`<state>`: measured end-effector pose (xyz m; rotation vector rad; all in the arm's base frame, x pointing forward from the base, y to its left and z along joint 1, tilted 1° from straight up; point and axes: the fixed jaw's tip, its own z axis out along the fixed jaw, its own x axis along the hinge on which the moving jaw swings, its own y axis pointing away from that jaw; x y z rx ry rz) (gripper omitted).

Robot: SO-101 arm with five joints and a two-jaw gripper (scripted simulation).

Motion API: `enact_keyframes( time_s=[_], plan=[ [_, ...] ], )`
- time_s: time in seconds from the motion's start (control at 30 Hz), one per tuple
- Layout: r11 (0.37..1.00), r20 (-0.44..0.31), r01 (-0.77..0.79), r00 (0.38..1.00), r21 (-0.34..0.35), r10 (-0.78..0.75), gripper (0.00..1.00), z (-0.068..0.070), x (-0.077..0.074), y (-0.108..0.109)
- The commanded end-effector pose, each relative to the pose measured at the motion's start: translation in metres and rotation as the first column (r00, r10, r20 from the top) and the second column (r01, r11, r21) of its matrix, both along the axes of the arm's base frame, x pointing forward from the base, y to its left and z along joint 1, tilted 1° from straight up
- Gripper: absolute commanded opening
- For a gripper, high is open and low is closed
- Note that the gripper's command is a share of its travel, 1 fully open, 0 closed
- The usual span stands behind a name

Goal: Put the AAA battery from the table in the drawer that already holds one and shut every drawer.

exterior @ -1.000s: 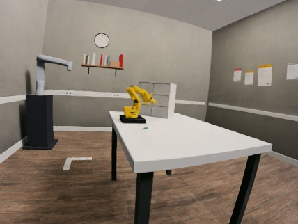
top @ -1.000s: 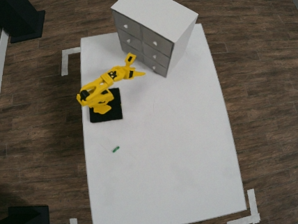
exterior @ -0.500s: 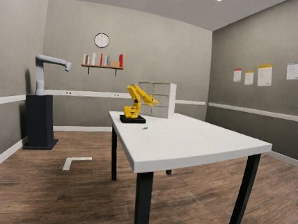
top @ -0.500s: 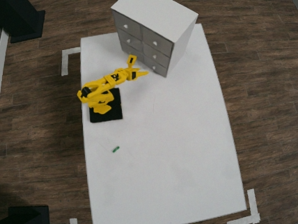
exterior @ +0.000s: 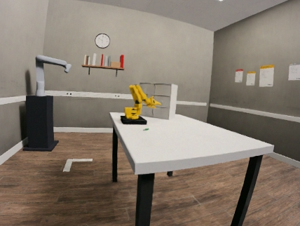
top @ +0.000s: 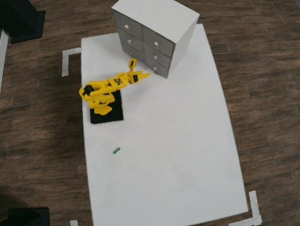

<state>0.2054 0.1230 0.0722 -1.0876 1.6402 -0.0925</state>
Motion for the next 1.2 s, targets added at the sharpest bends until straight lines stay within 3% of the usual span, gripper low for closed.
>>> enact_keyframes(
  time_s=[0.0,0.13,1.17],
  plan=[
    [1.0,0.03,0.005,1.0,-0.011,-0.005,0.31,-0.0029,0.0013,-0.0036],
    [1.0,0.086,0.008,0.996,-0.024,-0.006,0.3,-0.0021,0.0027,-0.0074],
    [1.0,0.086,0.006,0.996,-0.024,-0.004,0.21,-0.0031,0.0048,-0.0056]
  ],
)
